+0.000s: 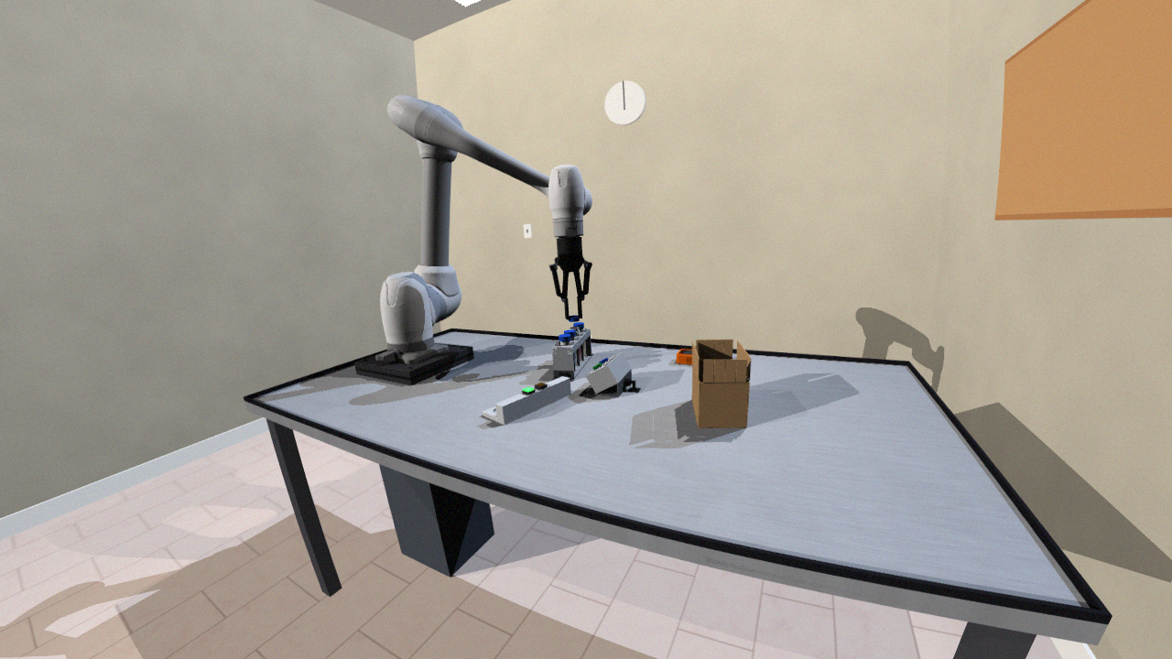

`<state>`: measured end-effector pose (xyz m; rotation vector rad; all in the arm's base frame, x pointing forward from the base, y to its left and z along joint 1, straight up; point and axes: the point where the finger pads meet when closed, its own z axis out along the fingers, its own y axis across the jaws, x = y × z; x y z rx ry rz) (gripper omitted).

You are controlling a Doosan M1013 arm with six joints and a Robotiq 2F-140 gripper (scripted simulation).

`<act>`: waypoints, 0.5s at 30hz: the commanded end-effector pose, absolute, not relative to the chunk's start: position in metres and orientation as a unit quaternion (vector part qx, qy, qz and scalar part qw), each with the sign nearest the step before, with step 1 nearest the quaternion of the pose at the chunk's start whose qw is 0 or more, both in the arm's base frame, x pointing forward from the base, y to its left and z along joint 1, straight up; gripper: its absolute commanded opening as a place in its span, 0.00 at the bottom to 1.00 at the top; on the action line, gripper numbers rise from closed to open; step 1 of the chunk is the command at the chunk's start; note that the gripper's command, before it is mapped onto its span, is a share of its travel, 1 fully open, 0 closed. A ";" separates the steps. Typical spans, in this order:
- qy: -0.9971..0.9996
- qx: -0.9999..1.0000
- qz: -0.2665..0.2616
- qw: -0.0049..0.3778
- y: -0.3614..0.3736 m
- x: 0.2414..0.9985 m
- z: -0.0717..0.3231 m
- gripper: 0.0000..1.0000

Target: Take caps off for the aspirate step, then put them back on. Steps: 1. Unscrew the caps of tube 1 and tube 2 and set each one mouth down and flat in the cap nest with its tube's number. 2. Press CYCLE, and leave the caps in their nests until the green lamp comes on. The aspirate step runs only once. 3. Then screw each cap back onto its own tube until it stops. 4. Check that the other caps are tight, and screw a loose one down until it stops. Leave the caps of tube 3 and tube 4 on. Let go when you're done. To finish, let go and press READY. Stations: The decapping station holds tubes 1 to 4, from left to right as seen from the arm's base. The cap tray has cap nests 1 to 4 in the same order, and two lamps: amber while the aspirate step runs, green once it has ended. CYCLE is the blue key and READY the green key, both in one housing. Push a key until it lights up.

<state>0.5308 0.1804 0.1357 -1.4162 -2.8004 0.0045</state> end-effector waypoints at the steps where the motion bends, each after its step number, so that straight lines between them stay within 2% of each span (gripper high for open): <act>1: -0.892 -0.451 0.001 0.001 0.181 0.531 0.131 0.30; 6: -0.892 -0.451 0.001 0.001 0.181 0.531 0.116 0.30; 15: -0.892 -0.451 0.001 0.001 0.181 0.531 0.115 0.30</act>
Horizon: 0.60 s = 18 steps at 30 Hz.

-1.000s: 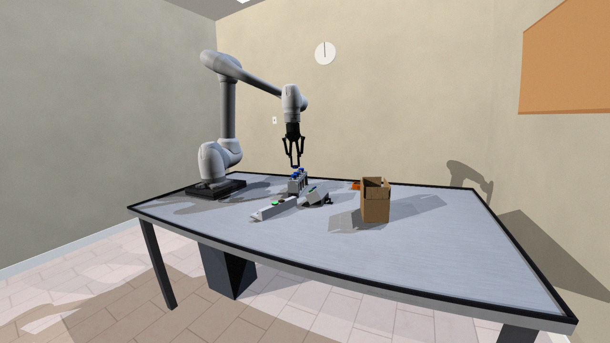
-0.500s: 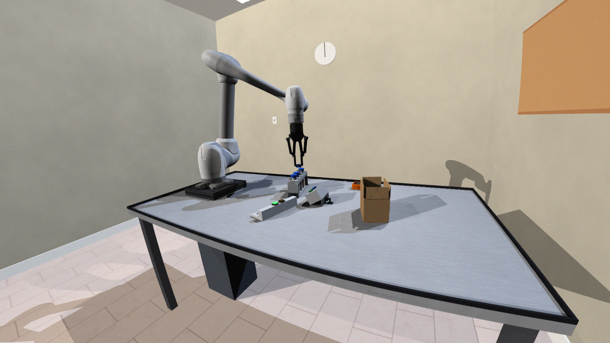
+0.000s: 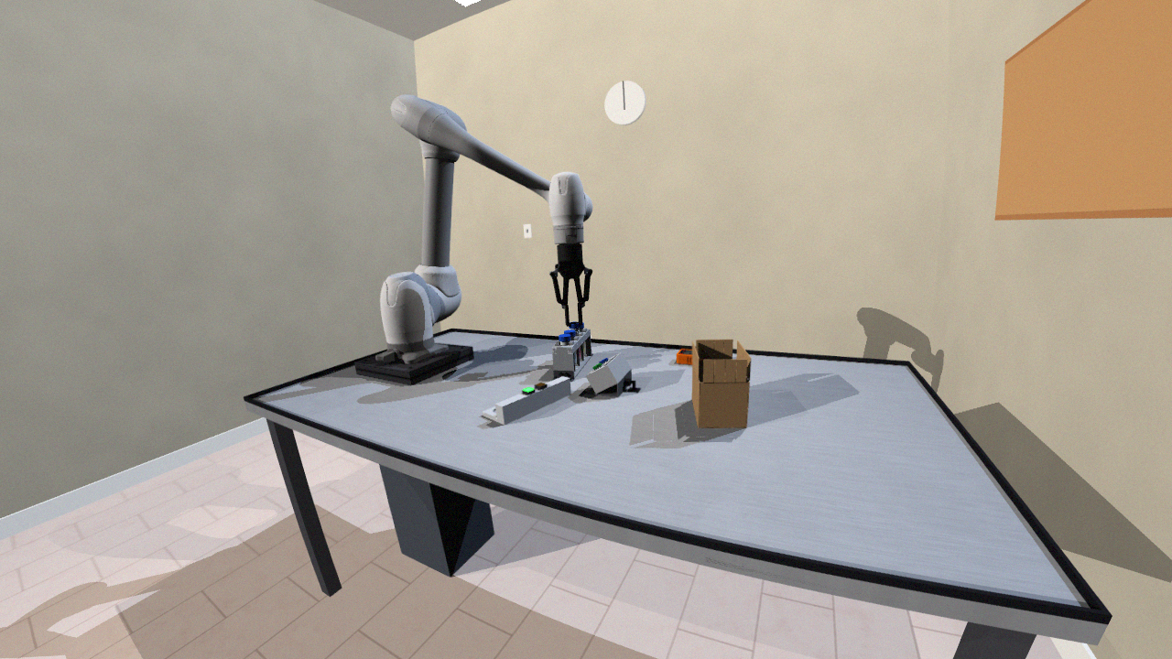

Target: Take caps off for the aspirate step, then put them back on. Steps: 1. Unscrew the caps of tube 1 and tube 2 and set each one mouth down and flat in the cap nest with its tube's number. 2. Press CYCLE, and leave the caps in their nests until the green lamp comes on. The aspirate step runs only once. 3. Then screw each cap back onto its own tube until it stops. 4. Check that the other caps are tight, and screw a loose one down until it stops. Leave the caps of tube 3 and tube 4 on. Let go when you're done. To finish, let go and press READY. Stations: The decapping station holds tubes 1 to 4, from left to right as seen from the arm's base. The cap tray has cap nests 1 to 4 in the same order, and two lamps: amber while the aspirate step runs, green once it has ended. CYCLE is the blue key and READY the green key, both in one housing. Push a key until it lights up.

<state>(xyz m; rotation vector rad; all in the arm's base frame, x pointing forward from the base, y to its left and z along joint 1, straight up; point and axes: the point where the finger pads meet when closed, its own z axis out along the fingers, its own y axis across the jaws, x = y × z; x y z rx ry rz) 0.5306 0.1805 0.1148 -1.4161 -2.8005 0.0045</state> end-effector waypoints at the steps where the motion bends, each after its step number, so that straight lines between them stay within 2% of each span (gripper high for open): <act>1: -0.892 -0.451 0.001 0.001 0.181 0.531 0.115 0.30; 18: -0.892 -0.451 0.001 0.001 0.181 0.531 0.110 0.30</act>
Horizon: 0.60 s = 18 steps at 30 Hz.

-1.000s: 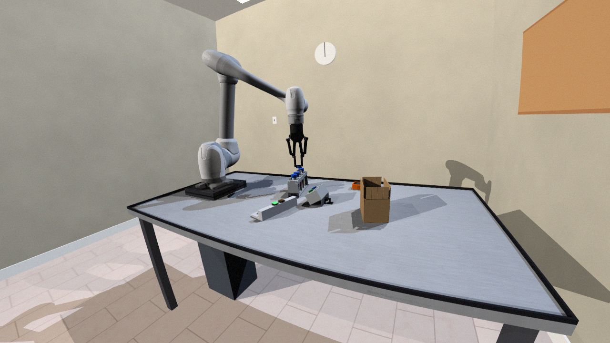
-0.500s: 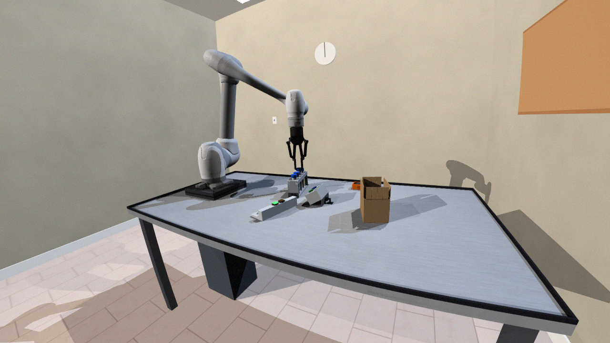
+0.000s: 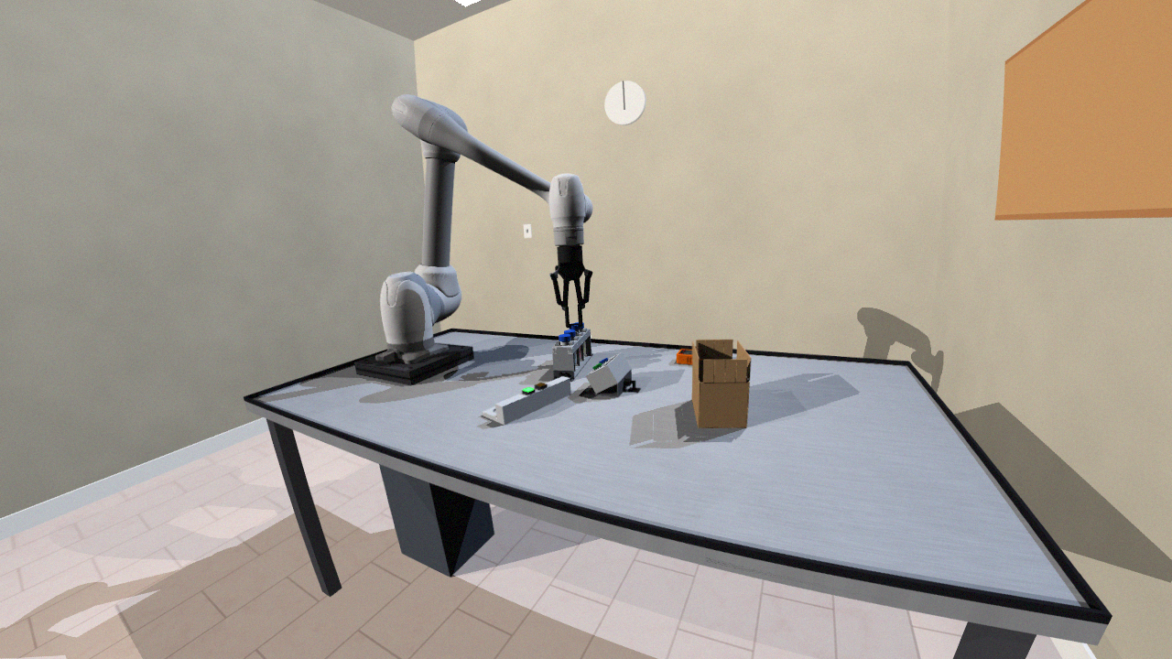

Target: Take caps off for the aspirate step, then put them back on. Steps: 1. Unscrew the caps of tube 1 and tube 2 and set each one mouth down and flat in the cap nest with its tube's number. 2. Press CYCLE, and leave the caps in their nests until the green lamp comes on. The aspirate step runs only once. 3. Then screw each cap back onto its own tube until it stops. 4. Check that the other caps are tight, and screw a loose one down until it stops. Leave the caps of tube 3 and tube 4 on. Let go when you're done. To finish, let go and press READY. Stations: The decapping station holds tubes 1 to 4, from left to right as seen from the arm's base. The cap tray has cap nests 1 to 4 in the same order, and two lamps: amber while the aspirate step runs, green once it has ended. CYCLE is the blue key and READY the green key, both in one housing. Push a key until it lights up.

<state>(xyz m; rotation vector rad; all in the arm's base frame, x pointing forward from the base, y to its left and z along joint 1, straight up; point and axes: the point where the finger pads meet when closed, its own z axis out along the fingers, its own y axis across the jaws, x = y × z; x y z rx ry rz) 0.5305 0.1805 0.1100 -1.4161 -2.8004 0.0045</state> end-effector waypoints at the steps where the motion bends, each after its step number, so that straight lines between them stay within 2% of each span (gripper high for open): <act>1: -0.892 -0.451 0.001 0.001 0.181 0.531 0.110 0.30; 18: -0.892 -0.451 0.001 0.001 0.181 0.531 0.105 0.30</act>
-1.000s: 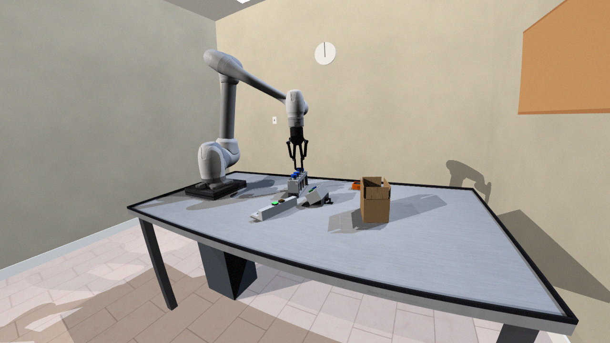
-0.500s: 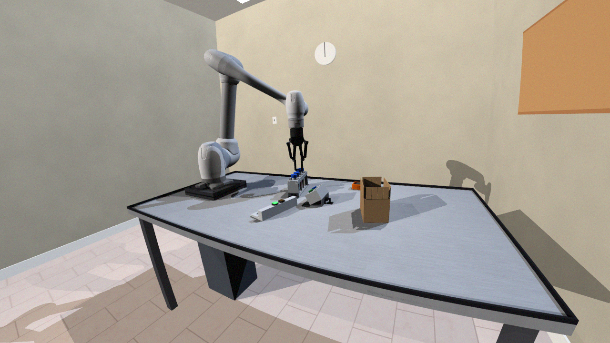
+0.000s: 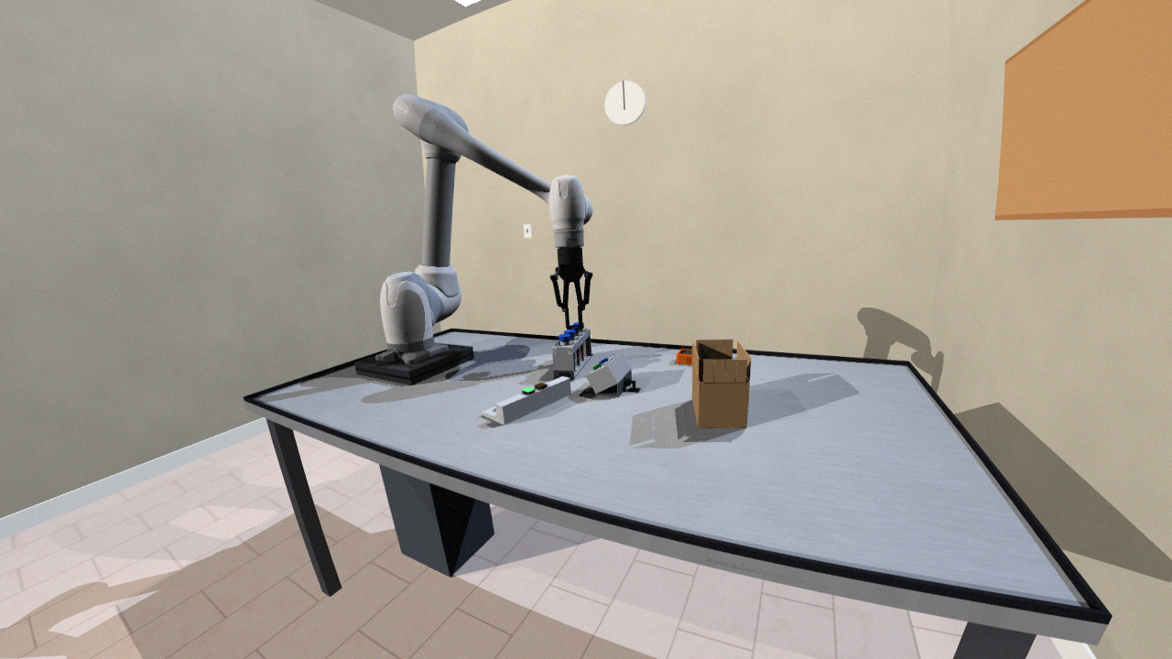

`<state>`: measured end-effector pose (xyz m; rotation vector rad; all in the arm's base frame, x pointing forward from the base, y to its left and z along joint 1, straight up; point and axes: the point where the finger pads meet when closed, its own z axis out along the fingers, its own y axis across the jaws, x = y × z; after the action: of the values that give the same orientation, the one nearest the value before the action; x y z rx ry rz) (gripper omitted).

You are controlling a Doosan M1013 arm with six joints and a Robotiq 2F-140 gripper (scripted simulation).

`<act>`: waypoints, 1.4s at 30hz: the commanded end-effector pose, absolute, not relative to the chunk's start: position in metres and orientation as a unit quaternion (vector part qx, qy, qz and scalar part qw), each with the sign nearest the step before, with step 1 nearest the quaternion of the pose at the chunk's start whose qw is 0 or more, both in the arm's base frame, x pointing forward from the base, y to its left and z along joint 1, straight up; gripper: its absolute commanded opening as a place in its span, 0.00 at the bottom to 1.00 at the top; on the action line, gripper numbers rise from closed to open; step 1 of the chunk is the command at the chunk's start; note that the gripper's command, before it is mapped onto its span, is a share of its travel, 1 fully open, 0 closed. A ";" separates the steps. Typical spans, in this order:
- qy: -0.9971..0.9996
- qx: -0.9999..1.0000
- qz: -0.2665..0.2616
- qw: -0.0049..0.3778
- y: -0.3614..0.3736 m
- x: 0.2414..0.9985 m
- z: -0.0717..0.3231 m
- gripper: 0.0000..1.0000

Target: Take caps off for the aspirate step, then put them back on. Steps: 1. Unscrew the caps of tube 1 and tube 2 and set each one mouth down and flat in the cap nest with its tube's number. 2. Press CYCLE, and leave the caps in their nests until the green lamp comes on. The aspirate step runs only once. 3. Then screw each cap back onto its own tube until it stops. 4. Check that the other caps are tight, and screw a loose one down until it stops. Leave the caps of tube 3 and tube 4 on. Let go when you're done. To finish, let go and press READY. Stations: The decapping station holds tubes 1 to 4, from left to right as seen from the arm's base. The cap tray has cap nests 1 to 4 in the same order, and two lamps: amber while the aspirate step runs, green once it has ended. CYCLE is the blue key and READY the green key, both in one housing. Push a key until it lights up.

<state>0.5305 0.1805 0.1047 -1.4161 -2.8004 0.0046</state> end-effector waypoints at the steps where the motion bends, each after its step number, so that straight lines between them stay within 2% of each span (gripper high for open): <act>1: -0.892 -0.451 0.001 0.001 0.181 0.531 0.105 0.30; 2: -0.892 -0.451 0.001 0.001 0.181 0.531 0.105 0.41; 42: -0.877 -0.480 0.001 0.001 0.181 0.531 0.098 0.41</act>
<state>0.5305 0.1805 0.0975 -1.5070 -2.7527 0.0047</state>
